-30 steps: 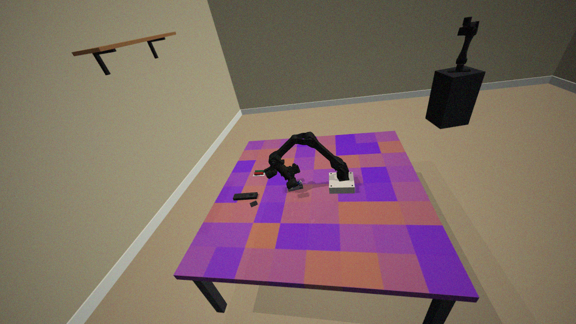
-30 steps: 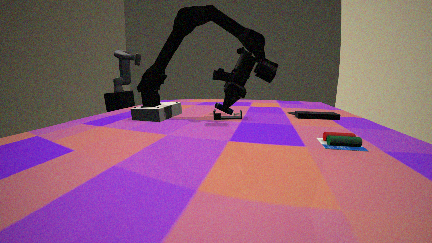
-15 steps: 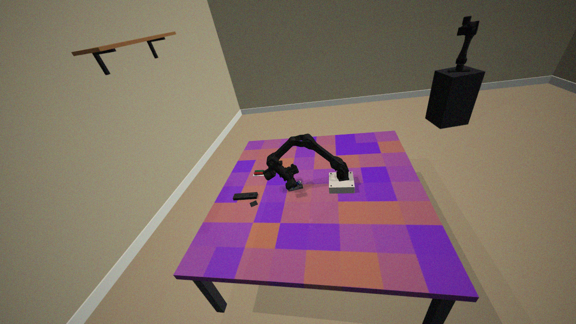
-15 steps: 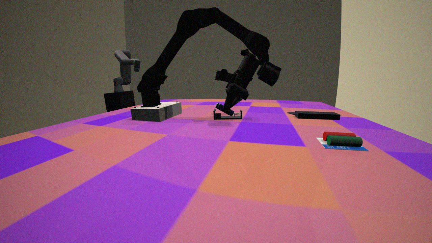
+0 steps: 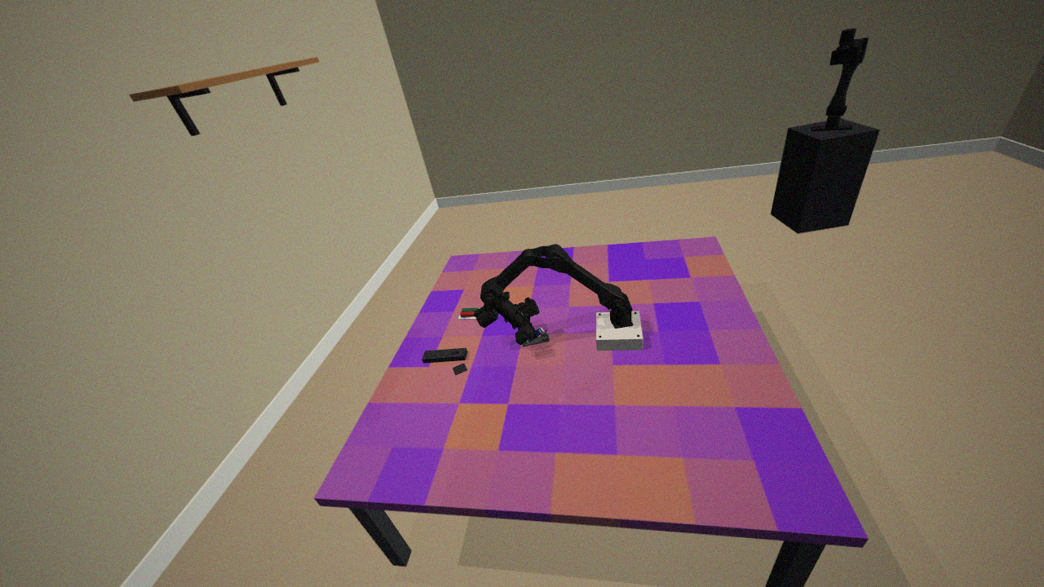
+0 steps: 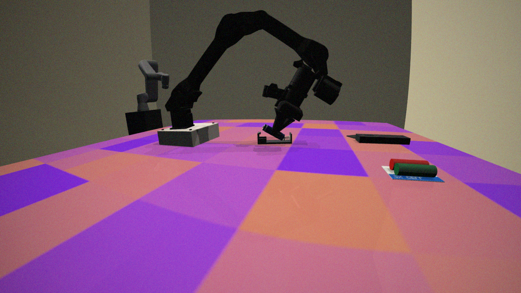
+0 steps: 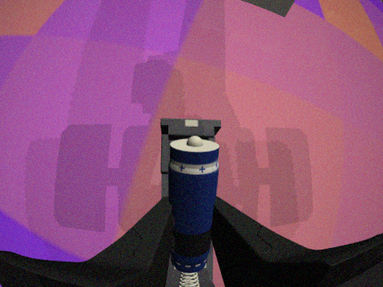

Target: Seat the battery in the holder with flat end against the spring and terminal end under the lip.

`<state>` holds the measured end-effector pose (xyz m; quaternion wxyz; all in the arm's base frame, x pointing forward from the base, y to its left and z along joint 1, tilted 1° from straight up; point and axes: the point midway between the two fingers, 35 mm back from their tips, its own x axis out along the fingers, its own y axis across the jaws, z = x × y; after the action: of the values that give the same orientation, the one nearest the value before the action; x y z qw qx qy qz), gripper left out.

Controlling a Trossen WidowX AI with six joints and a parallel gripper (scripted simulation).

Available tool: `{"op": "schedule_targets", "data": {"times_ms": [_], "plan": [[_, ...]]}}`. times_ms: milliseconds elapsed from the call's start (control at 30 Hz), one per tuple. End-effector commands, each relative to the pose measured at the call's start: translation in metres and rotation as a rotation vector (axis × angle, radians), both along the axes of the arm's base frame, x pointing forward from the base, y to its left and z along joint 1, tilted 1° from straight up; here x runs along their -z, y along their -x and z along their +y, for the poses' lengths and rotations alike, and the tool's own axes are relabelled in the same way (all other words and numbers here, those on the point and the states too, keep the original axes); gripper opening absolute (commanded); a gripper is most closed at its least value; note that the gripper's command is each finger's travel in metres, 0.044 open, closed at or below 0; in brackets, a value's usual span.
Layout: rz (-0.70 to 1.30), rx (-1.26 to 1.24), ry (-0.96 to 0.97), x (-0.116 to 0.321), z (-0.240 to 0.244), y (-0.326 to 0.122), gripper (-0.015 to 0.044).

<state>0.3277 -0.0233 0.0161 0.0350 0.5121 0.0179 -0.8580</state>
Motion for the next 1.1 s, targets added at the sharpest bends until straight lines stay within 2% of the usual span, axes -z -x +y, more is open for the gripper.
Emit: {"op": "schedule_targets", "data": {"times_ms": [0,1067], "plan": [[-0.005,0.007,0.0,0.001,0.001,-0.004,0.0063],[-0.037,0.009,-0.006,0.002,0.001,-0.013,0.0063]]}}
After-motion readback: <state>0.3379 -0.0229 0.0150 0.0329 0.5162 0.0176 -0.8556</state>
